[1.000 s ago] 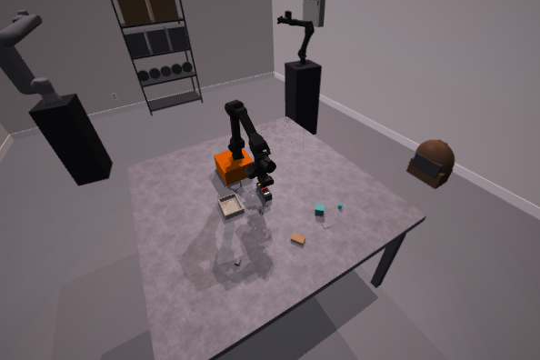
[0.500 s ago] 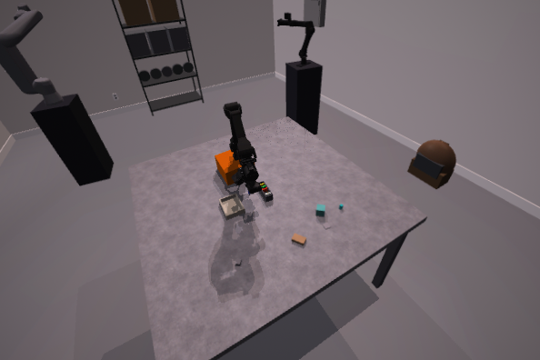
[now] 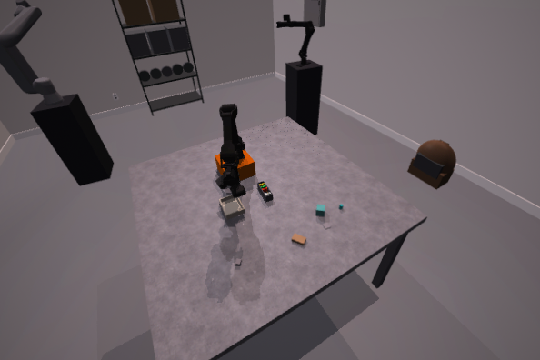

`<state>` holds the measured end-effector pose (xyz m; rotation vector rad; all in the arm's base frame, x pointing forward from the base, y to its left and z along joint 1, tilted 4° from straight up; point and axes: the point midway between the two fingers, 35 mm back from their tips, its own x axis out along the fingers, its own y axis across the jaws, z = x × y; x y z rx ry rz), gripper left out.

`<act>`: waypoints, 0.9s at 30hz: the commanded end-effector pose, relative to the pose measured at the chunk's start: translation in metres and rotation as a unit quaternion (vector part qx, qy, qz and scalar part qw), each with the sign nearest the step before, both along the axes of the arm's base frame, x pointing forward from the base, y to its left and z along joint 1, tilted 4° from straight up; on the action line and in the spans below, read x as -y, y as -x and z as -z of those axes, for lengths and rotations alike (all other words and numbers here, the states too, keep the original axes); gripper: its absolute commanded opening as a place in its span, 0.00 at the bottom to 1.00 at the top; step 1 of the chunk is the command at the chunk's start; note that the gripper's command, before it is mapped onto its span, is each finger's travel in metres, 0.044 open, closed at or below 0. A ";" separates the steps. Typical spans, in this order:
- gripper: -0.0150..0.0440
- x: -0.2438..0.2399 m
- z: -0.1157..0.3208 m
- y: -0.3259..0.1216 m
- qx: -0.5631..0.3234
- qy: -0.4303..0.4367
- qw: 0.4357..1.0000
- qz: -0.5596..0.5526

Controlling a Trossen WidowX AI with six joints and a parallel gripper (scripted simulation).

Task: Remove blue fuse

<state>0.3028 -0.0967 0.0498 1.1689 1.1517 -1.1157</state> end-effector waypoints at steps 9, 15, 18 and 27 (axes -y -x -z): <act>0.25 0.033 0.000 0.007 0.002 0.000 1.000 -0.002; 0.25 0.033 0.010 0.006 0.002 0.000 1.000 -0.002; 0.25 0.033 0.015 0.005 0.002 0.000 1.000 -0.002; 0.25 0.034 0.029 0.004 0.002 0.000 1.000 -0.002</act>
